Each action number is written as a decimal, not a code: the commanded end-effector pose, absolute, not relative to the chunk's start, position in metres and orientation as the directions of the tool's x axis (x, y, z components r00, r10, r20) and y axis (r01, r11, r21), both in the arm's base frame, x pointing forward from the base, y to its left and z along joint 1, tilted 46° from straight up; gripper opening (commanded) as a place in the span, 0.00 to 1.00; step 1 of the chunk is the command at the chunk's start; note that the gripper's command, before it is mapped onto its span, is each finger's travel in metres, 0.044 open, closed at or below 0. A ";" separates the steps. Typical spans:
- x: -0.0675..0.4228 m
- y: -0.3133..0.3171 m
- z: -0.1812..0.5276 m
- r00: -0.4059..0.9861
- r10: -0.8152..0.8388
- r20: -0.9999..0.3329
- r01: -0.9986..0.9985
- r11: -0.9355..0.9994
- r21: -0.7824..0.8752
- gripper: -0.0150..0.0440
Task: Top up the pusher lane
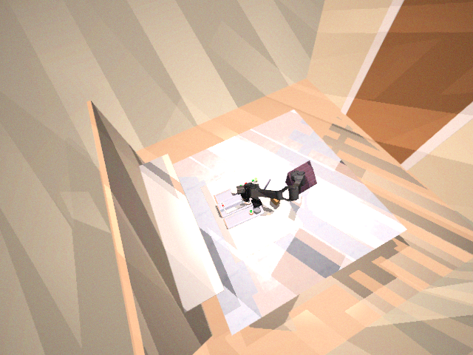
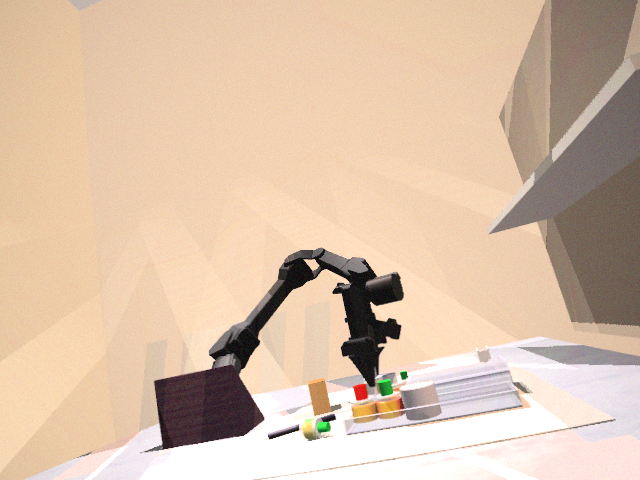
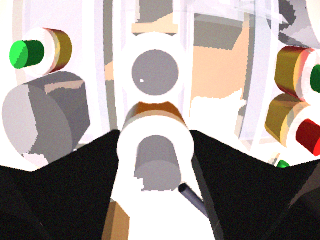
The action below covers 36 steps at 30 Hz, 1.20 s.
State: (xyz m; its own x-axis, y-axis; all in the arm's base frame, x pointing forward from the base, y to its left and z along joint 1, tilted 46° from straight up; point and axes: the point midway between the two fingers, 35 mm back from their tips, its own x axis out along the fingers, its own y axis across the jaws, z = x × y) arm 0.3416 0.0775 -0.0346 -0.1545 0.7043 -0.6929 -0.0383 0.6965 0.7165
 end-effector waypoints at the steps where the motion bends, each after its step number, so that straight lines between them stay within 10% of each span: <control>1: 0.347 0.079 -0.034 -0.136 0.708 -0.693 -0.051 0.694 0.718 0.25; 36: 0.345 0.086 -0.041 -0.136 0.708 -0.693 -0.051 0.694 0.718 0.25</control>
